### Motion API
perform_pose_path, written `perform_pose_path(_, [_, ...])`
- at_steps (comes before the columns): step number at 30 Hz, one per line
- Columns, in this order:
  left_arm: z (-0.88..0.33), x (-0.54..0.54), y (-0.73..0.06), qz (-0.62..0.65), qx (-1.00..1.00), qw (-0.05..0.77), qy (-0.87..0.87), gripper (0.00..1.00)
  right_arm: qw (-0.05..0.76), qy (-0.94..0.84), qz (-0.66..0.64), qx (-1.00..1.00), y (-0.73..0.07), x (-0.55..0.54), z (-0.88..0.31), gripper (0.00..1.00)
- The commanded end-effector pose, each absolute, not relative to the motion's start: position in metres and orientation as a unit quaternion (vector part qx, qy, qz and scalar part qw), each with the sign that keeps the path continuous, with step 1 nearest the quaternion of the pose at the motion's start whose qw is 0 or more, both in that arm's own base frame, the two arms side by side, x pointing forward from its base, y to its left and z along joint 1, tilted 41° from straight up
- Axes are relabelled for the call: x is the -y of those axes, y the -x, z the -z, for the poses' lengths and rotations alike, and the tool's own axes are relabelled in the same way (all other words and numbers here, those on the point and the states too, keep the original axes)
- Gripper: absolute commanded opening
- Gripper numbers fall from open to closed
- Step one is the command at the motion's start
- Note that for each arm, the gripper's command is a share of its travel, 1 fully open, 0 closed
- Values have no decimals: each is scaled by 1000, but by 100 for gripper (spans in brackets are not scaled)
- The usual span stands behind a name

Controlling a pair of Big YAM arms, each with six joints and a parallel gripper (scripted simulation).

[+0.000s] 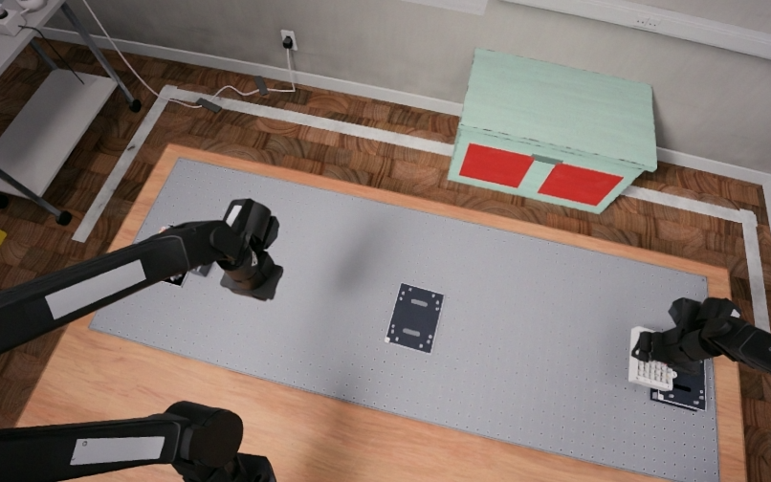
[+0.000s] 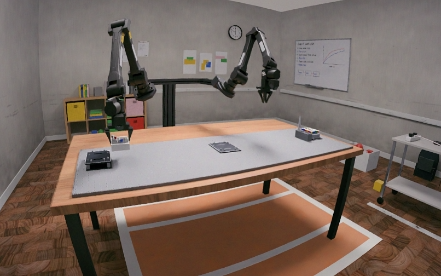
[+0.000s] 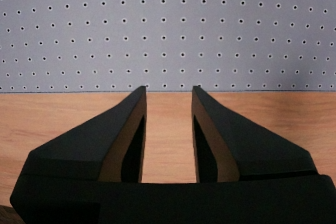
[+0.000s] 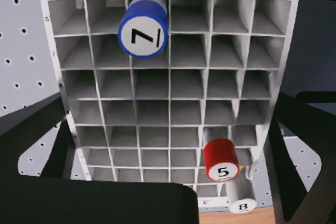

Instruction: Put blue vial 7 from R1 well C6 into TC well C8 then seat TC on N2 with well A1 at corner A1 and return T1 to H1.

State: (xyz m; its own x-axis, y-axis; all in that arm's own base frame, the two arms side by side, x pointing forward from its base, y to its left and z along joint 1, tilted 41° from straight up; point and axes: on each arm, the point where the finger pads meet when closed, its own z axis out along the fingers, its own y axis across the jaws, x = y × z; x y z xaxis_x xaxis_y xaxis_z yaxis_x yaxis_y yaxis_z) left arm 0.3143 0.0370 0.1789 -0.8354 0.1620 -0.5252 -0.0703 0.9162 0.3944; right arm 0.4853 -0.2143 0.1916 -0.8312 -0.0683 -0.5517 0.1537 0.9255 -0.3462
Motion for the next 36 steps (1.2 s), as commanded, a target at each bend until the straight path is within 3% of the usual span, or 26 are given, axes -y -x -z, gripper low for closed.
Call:
perform_pose_path(1, [-189,-37,-319,-203,-934,295,-17,24,301,-16,199,-933,-493,225,-214,0])
perform_pose_path(36, [-189,-37,-319,-203,-934,295,-17,24,297,-14,199,-934,-487,272,-229,0])
